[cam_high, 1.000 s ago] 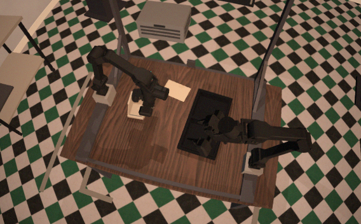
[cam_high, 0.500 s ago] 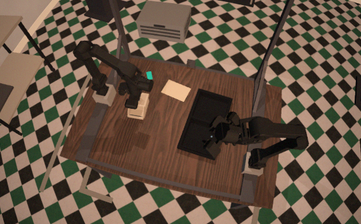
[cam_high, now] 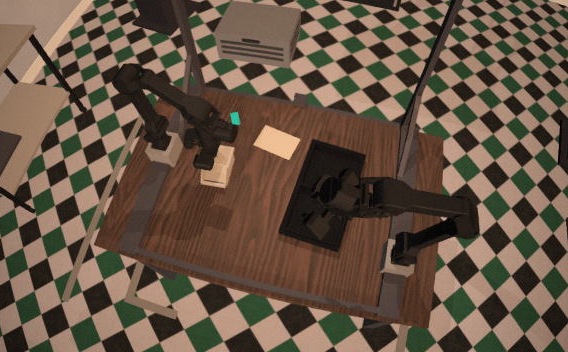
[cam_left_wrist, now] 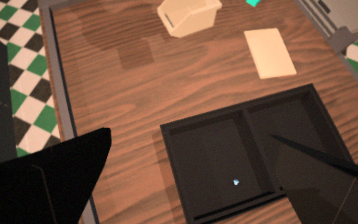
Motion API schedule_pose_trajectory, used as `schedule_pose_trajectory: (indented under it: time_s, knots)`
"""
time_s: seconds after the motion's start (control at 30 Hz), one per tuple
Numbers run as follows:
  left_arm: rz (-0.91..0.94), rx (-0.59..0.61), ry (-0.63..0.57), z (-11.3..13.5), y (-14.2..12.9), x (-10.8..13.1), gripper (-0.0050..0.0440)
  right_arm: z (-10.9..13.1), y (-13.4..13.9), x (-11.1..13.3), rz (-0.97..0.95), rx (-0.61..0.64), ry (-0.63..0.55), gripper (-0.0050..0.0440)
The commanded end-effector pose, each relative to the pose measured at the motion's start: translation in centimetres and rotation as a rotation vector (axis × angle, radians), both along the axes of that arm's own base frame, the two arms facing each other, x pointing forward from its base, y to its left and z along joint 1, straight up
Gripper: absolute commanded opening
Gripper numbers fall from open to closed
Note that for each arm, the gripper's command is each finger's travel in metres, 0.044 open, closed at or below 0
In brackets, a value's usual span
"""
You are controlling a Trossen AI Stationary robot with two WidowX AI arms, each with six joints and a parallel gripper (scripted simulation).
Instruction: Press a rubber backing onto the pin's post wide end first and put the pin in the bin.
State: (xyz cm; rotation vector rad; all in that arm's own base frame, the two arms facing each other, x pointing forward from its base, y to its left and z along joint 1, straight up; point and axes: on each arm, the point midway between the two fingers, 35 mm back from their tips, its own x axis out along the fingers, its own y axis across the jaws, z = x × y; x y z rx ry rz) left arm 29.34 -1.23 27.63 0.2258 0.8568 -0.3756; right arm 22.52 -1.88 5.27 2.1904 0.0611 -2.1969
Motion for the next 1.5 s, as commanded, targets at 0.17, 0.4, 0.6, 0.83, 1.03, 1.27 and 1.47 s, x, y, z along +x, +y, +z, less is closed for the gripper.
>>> schedule_pose_trajectory:
  time_s: [0.17,0.4,0.6,0.83,1.03,1.27,1.47]
  knots:
    - [0.082,-0.030,-0.074,-3.6,-6.0,7.1,0.0440,0.4,0.0,0.3,0.000,-0.001,-0.020,-0.0050]
    - [0.115,-0.106,-0.219,-3.3,-10.1,10.4,0.0440,0.4,0.0,0.3,0.000,-0.001,-0.020,-0.0050]
    - [0.127,-0.156,-0.291,-2.8,-12.0,11.6,0.0440,0.4,0.0,0.3,0.000,-0.001,-0.020,-0.0050]
    - [0.129,-0.160,-0.300,-2.4,-11.9,11.7,0.0440,0.4,0.0,0.3,0.000,-0.001,-0.020,-0.0050]
    - [0.124,-0.161,-0.306,-2.1,-11.9,11.6,0.0440,-0.9,0.1,0.1,0.001,0.000,-0.002,-0.0050]
    - [0.124,-0.161,-0.306,-2.1,-11.9,11.6,0.0440,-2.4,0.1,0.1,0.001,0.000,-0.002,-0.0050]
    - [0.124,-0.161,-0.306,-2.1,-11.9,11.6,0.0440,-3.4,0.1,0.1,0.001,0.000,-0.002,-0.0050]
